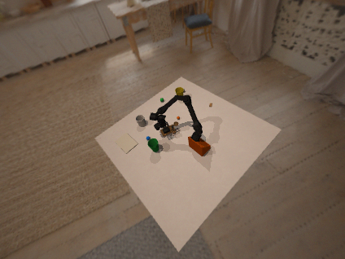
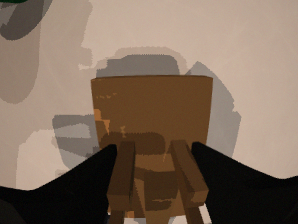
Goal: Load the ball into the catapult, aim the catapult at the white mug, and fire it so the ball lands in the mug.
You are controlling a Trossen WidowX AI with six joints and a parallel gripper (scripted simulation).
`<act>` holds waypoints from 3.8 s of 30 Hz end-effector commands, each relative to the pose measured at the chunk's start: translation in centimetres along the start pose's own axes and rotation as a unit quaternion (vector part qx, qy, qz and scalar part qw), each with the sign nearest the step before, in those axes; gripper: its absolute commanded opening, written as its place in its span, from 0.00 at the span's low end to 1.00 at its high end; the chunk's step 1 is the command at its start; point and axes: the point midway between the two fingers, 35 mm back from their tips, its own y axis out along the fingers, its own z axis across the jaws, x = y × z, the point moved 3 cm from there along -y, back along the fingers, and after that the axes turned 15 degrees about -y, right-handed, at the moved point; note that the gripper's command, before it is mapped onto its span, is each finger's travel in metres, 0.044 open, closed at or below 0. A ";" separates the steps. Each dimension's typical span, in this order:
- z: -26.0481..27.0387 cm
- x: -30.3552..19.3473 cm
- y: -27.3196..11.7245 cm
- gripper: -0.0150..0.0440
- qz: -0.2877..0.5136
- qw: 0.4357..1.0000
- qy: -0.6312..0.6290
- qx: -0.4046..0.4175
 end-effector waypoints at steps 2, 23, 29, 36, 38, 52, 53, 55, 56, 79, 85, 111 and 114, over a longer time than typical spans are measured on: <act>0.0 0.1 0.6 0.25 0.002 1.000 -0.004 -0.007; 0.0 0.0 0.9 0.74 0.000 1.000 0.001 -0.001; -0.2 0.1 -1.4 1.00 -0.002 1.000 0.000 -0.001; 0.1 0.1 -9.0 1.00 -0.002 1.000 0.000 0.000; 0.0 0.4 -7.1 1.00 -0.001 1.000 -0.004 -0.003; 0.2 0.1 -4.9 1.00 0.001 1.000 0.001 -0.006; 0.2 0.1 -4.2 1.00 0.001 1.000 0.001 -0.006; 0.2 0.1 -3.9 1.00 0.001 1.000 0.001 -0.006; 0.2 0.1 -3.9 1.00 0.001 1.000 0.001 -0.006; 0.1 0.1 -0.6 1.00 0.001 1.000 0.001 -0.007; 0.1 0.1 0.4 1.00 0.002 1.000 0.001 -0.007; 0.0 0.0 1.1 0.41 0.000 1.000 0.004 -0.005; 0.0 0.1 -1.4 0.28 -0.001 1.000 0.004 -0.005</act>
